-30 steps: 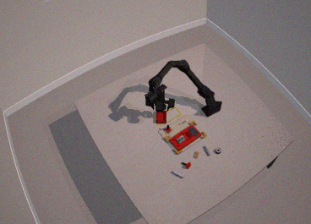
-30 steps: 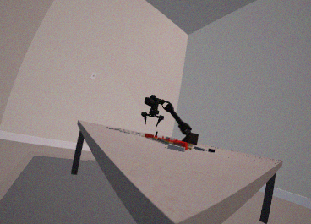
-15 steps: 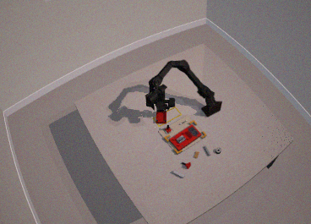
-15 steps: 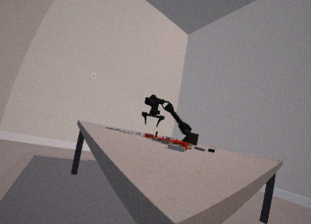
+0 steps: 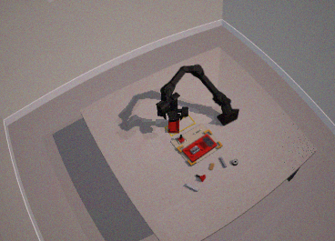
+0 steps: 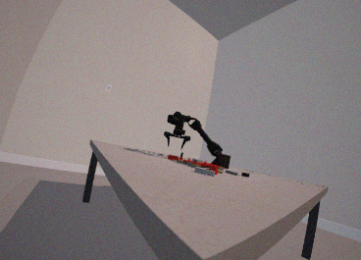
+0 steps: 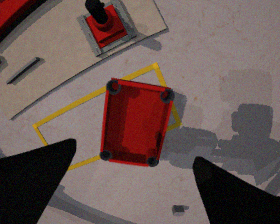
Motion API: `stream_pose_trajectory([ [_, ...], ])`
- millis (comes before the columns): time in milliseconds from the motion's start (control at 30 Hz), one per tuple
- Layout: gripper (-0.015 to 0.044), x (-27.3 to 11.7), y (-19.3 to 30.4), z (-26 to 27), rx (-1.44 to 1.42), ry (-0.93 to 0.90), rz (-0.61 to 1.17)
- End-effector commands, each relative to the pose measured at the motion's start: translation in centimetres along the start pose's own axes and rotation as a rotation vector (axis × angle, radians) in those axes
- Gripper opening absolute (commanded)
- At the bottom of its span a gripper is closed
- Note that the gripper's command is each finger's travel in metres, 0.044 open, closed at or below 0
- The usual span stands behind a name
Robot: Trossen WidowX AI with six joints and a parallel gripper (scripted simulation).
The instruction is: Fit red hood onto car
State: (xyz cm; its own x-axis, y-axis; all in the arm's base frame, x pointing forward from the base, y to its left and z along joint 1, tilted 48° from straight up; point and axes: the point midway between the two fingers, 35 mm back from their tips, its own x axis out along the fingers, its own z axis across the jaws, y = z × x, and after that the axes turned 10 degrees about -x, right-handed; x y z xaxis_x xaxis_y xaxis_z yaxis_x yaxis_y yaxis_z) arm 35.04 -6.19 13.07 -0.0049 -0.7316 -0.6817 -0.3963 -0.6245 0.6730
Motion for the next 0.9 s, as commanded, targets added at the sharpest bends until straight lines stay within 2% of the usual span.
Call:
stream_pose_trajectory([
  [0, 0.044, 0.6, 0.1, 0.1, -0.005, -0.003, 0.008],
  [867, 0.044, 3.2, 0.1, 0.1, -0.005, -0.002, 0.009],
])
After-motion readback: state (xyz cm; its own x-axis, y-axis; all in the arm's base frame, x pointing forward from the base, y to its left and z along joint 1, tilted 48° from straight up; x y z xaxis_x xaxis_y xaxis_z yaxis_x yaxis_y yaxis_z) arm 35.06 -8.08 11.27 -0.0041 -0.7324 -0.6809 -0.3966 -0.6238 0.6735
